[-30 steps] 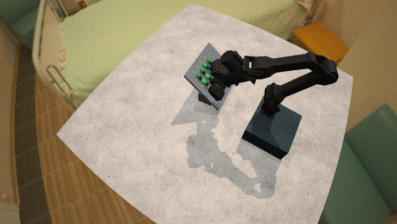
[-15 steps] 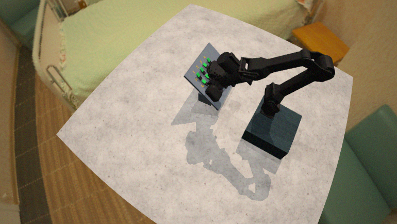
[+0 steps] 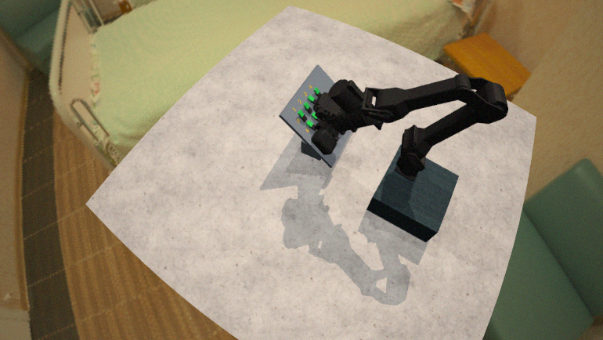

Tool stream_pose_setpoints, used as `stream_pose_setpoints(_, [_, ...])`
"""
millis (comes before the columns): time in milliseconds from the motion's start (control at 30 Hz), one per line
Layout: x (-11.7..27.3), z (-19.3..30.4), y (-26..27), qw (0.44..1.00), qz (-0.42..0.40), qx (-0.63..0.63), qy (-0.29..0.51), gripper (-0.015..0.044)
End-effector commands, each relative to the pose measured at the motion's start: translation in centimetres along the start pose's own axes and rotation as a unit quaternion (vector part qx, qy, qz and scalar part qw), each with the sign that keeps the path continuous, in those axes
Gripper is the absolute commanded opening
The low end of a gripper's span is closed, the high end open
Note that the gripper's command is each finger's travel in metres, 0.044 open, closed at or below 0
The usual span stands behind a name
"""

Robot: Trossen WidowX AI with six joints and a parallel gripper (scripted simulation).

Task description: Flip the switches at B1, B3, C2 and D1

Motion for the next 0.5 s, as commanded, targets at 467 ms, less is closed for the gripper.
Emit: stream_pose_setpoints(467, [-0.17, 0.01, 0.03, 1.000, -0.001, 0.002, 0.000, 0.0000])
Point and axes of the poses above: the point midway between the two fingers, 35 mm back from their tips, its own x axis back along the fingers, its own y axis across the jaws, z = x × y, the point moved 2 cm from there along x, back along the fingers, and after that the axes turned 2 degrees about -x, right-handed, at the moved point
